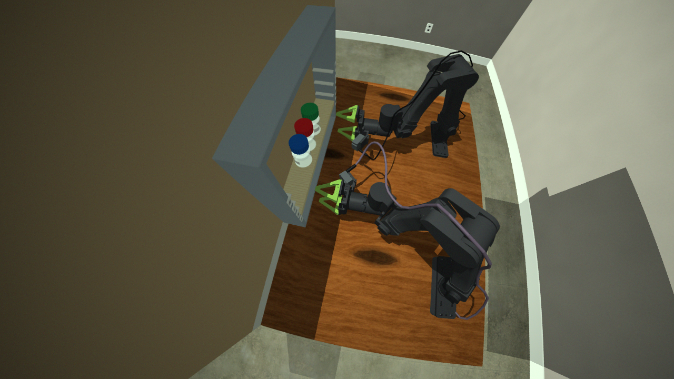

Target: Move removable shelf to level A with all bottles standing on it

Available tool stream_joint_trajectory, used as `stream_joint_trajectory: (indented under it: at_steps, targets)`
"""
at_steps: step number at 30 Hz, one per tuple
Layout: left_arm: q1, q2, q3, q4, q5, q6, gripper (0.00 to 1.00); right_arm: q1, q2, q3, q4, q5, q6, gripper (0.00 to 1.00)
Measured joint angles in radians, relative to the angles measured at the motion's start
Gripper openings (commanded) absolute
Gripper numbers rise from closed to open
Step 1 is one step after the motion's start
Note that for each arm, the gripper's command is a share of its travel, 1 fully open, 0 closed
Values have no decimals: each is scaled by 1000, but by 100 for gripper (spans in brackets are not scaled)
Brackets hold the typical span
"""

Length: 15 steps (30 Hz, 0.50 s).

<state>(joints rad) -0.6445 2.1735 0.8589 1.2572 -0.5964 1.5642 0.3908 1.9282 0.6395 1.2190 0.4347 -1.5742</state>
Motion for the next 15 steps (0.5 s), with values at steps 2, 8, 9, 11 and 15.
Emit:
stream_joint_trajectory:
  at_steps: [2,8,9,11,15]
  targets:
    - [-2,-2,-5,3,-3,0,100,2,-3,-4,3,2,0,100]
    - [-12,-15,-31,17,-14,0,100,11,-20,-31,12,12,0,100]
    - [-14,-18,-35,19,-16,0,100,13,-23,-36,14,14,0,100]
    - [-19,-22,-45,24,-19,0,100,17,-29,-45,18,18,0,100]
    - [-28,-31,-63,33,-28,0,100,25,-41,-64,24,25,0,100]
